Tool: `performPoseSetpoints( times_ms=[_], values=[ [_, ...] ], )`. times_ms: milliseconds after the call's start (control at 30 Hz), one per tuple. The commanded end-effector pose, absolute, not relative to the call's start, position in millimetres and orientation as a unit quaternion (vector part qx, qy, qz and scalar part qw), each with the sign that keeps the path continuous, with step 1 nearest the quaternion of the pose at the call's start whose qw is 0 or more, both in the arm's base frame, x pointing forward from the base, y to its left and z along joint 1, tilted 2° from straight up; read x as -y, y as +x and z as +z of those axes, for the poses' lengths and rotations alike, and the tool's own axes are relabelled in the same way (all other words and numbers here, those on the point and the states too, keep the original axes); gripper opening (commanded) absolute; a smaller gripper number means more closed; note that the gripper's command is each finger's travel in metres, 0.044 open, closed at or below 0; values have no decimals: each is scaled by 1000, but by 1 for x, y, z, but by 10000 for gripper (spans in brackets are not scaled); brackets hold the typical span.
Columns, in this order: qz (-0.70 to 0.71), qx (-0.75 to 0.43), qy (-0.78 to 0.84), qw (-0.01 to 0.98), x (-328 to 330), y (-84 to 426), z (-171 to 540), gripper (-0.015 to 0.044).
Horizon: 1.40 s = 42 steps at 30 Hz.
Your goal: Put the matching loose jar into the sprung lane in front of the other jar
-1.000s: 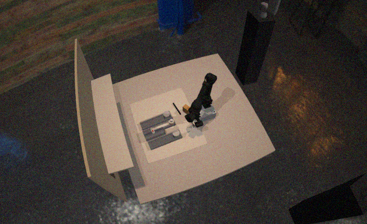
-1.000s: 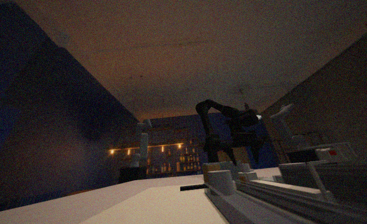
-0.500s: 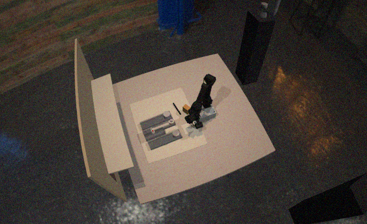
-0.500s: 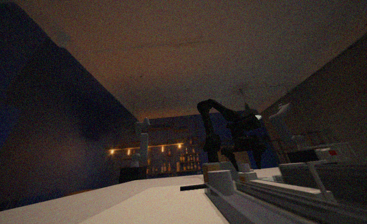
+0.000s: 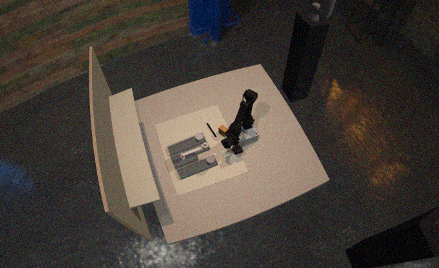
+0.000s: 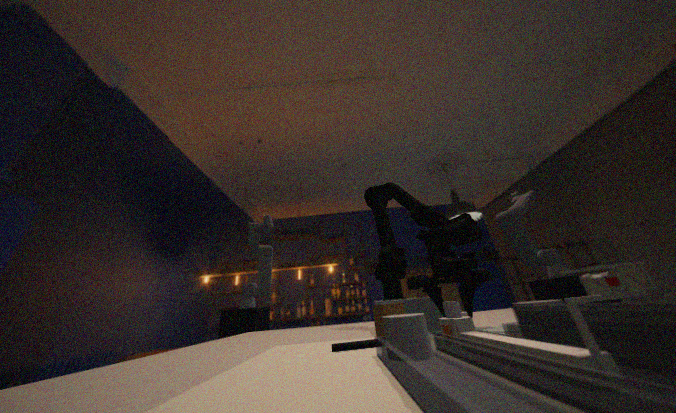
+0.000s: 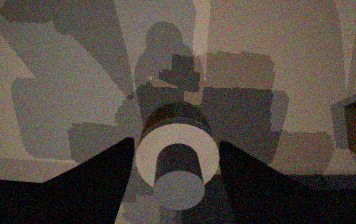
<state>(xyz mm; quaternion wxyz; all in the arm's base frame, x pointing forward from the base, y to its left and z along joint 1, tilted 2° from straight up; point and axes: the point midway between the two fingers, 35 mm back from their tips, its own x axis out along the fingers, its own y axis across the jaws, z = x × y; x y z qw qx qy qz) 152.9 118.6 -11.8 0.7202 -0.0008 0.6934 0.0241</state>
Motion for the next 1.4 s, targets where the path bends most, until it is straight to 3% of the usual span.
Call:
performPoseSetpoints(
  times_ms=[0, 133, 367, 867, 1367],
  values=[
    [23, -695, 1, 719, -118, 152, -13, 190],
    [23, -695, 1, 719, -118, 152, -13, 164],
    [23, -695, 1, 719, -121, 153, 15, 0],
    [23, -695, 1, 719, -115, 140, 91, 0],
    [30, -694, -7, 720, -98, 208, 78, 0]
  ],
)
